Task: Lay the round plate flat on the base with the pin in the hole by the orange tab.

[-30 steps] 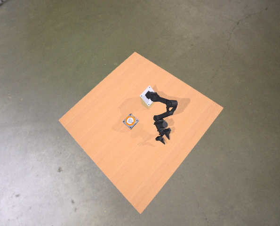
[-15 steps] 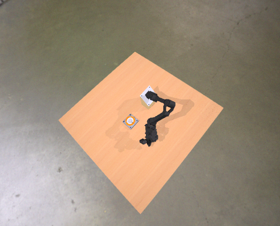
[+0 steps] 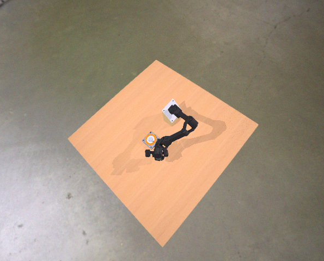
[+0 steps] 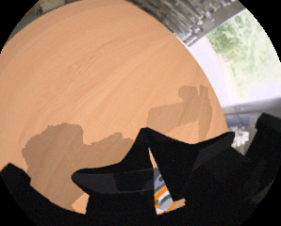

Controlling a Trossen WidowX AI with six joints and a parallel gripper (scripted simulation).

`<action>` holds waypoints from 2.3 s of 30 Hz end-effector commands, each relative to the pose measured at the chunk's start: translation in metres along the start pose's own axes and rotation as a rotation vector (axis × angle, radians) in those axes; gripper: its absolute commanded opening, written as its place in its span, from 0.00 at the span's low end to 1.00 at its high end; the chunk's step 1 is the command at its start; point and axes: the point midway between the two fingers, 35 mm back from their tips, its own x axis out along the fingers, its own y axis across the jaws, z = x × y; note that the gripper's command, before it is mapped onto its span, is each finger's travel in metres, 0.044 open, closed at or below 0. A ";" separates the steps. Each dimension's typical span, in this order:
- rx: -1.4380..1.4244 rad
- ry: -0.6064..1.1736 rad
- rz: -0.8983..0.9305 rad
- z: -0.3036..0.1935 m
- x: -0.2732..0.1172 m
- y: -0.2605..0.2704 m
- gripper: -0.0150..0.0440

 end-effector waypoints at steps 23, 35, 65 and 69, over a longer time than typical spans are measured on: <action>0.856 0.461 0.153 -0.109 -0.073 -0.036 0.25; 0.857 0.461 0.155 -0.124 -0.032 -0.020 0.25; 0.858 0.462 0.155 -0.140 -0.043 0.000 0.25; 0.858 0.462 0.155 -0.143 -0.045 0.002 0.25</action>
